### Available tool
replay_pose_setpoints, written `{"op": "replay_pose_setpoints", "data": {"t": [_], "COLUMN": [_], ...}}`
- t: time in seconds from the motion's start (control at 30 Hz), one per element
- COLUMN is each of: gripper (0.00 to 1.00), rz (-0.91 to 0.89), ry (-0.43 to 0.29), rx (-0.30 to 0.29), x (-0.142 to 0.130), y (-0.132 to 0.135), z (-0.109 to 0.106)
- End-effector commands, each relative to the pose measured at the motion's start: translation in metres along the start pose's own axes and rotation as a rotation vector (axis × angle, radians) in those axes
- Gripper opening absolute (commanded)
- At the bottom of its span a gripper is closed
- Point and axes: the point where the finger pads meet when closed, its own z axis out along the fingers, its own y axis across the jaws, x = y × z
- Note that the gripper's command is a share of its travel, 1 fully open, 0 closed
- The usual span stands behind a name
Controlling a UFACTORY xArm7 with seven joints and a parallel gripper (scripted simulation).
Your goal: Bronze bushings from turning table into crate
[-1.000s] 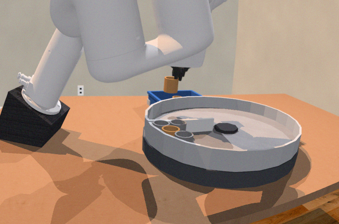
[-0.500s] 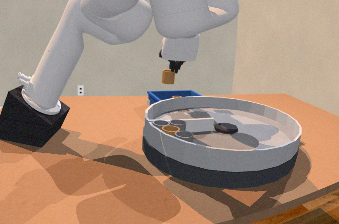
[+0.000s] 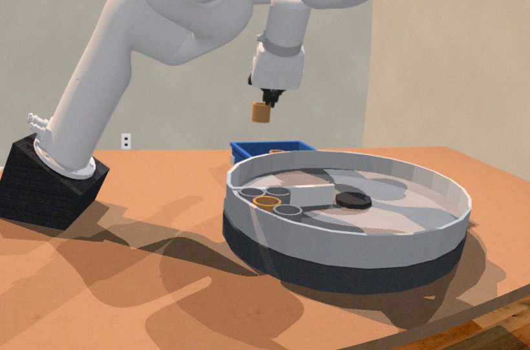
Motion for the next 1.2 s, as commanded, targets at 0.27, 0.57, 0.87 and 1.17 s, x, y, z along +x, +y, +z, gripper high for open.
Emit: {"op": "replay_pose_setpoints", "data": {"t": [0.27, 0.57, 0.87, 1.17], "gripper": [0.00, 0.00, 0.00, 0.00], "rz": [0.003, 0.003, 0.003, 0.003], "ry": [-0.005, -0.005, -0.005, -0.005], "rx": [-0.005, -0.005, -0.005, -0.005], "x": [0.025, 0.025, 0.025, 0.007], "y": [0.004, 0.004, 0.004, 0.004], "z": [0.025, 0.025, 0.026, 0.048]}}
